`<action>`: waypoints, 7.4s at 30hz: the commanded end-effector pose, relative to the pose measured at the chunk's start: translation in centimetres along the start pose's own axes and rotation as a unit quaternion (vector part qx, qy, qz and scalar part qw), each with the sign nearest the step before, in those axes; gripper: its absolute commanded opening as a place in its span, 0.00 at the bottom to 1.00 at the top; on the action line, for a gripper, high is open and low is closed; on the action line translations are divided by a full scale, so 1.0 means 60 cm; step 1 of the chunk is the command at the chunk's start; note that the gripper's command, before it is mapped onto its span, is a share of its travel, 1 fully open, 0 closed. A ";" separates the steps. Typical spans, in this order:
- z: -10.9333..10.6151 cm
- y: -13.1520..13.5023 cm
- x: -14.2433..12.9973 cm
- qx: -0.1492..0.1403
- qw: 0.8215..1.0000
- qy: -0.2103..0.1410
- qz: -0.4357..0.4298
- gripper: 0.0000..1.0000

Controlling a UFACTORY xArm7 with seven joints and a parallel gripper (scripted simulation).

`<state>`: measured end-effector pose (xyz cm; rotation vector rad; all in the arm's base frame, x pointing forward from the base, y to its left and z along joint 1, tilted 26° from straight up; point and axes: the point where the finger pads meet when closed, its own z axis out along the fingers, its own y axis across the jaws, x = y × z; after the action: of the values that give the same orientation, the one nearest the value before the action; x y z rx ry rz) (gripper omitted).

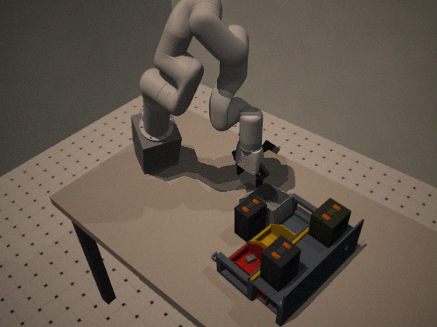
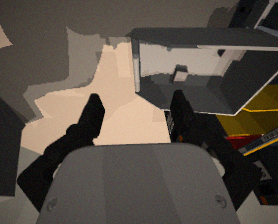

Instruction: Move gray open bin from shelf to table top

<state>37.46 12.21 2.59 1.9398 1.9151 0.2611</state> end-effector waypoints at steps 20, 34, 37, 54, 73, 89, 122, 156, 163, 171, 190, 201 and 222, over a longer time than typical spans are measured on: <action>0.004 0.001 0.002 -0.001 1.000 0.001 0.000 1.00; 0.004 0.001 0.002 -0.001 1.000 0.001 0.000 0.33; 0.004 0.001 0.002 -0.001 1.000 0.001 0.000 0.33; -0.018 0.064 0.002 -0.001 1.000 0.001 0.000 0.33; -0.040 0.126 0.002 -0.001 1.000 0.001 0.000 0.33; -0.061 0.188 0.002 -0.001 1.000 0.001 0.000 0.33; -0.095 0.284 0.002 -0.002 1.000 0.001 0.000 0.33; -0.089 0.266 0.002 -0.002 1.000 0.001 0.000 0.33; -0.088 0.263 0.002 -0.002 1.000 0.001 0.000 0.33; -0.088 0.263 0.002 -0.002 1.000 0.001 0.000 0.33; -0.071 0.262 0.002 -0.002 1.000 0.001 0.000 0.33; -0.054 0.262 0.002 -0.002 1.000 0.001 0.000 0.33; -0.038 0.262 0.002 -0.002 1.000 0.001 0.000 0.33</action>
<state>50.79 12.88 10.91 1.9395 1.9153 0.2616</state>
